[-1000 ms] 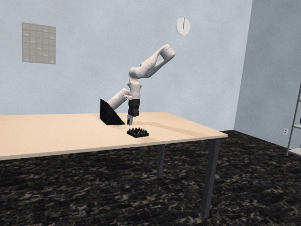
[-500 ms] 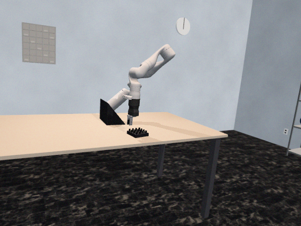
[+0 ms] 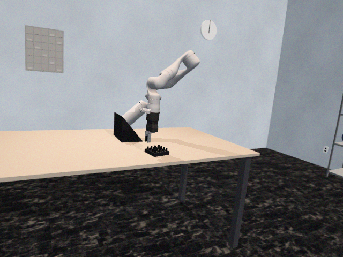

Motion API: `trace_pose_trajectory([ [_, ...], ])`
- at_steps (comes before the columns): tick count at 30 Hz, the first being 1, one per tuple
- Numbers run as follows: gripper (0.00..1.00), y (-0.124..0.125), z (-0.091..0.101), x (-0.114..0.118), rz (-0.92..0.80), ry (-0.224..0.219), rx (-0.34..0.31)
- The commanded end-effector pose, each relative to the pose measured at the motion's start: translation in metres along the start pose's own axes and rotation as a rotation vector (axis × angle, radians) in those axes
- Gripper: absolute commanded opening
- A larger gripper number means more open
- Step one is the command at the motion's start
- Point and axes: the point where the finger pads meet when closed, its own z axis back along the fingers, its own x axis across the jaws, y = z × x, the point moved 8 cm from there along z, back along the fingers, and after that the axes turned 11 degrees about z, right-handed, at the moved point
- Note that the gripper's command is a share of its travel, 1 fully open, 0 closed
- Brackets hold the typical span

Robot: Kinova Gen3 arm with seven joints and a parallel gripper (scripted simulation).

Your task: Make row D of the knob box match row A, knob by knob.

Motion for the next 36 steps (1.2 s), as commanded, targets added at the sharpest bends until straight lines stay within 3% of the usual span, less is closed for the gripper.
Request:
trace_pose_trajectory([
  [1,0.46,-0.001,0.002,0.000,-0.006,-0.001,-0.003],
  [17,0.46,0.000,0.002,0.003,-0.088,-0.005,-0.006],
  [36,0.46,0.001,0.000,0.017,-0.414,-0.020,-0.018],
])
